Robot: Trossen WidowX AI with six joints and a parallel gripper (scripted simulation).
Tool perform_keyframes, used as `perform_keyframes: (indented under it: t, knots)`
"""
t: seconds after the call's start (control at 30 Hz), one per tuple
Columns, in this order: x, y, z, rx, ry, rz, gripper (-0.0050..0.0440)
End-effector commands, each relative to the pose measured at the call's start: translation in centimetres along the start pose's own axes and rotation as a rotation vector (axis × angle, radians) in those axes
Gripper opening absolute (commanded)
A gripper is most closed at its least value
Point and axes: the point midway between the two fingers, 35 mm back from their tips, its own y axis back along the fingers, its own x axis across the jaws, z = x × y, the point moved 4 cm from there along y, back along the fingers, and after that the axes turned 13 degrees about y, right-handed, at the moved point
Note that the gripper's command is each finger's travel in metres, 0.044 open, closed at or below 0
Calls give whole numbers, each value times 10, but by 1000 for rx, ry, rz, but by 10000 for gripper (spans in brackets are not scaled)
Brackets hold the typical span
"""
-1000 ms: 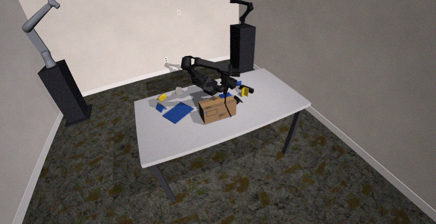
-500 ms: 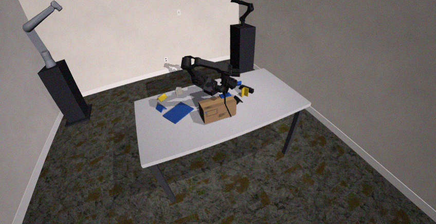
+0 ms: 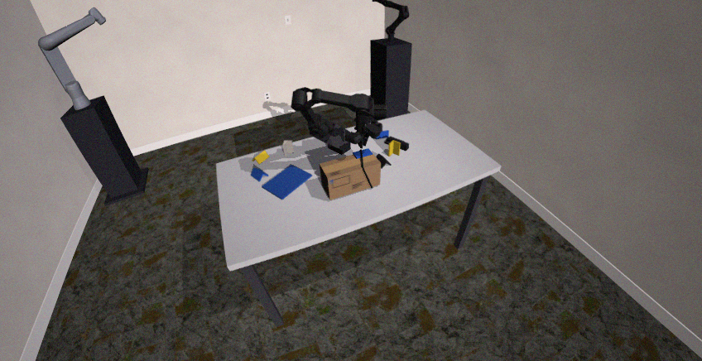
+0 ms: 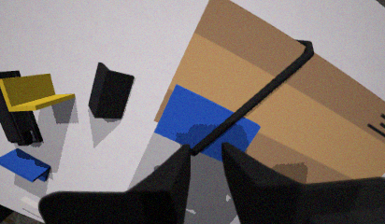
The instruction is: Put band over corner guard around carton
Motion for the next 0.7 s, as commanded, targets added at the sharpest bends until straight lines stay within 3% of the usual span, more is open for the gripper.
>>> perform_keyframes:
  t: [0.0, 0.07, 0.17, 0.67]
  knots:
    - [-28, 1, 11, -2, -1, 7, 45]
    - [-70, 2, 20, -1, -2, 10, 0]
    - [-102, 1, 23, 3, -4, 7, 0]
    - [-103, -11, 24, 2, -4, 8, 0]
